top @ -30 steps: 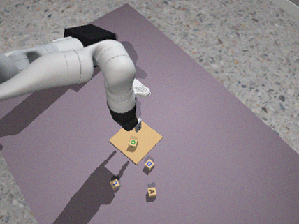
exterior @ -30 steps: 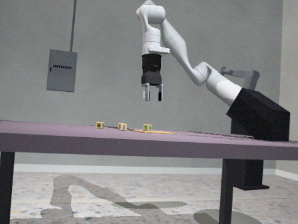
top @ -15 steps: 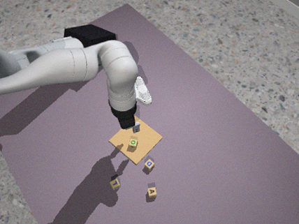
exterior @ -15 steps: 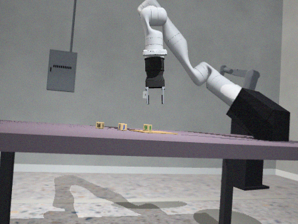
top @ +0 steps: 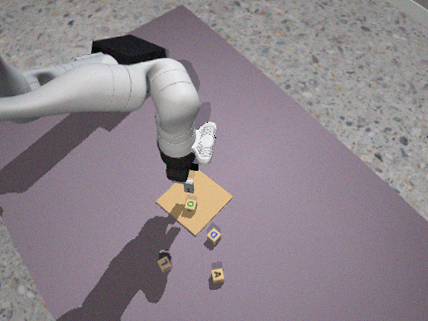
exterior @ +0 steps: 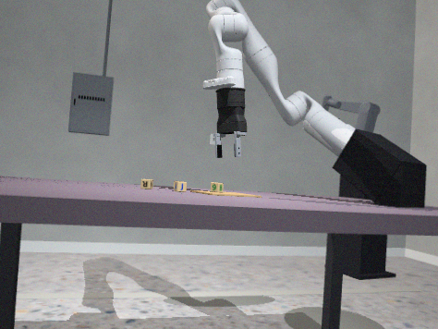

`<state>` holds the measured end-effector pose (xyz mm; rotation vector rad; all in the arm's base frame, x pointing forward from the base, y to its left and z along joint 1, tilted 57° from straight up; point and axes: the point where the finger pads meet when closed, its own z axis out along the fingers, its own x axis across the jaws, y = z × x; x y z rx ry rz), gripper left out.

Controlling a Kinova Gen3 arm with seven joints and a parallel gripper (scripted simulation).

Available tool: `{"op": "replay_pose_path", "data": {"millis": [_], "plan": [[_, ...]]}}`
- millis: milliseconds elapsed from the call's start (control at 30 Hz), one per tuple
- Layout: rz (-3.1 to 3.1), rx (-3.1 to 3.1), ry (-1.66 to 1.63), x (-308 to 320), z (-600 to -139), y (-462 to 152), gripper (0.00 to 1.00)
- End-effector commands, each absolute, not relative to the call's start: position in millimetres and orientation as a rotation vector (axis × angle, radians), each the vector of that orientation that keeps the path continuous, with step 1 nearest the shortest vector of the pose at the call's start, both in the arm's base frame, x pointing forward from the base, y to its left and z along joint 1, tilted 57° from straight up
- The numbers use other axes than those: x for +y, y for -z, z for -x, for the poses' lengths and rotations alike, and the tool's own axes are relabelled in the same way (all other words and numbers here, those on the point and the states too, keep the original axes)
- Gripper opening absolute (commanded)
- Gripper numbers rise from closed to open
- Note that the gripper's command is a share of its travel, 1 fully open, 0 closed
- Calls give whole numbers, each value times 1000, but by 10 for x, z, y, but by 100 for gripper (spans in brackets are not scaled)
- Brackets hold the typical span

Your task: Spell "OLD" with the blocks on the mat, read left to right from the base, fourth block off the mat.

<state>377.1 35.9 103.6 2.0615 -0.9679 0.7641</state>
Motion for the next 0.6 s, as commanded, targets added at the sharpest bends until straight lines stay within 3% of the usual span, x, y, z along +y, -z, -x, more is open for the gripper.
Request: {"op": "replay_pose_path", "data": {"millis": [0, 567], "plan": [[-2032, -1046, -814, 365, -3771, -1026, 100], [-1717, -1718, -1136, 258, -3834, -1073, 100]]}}
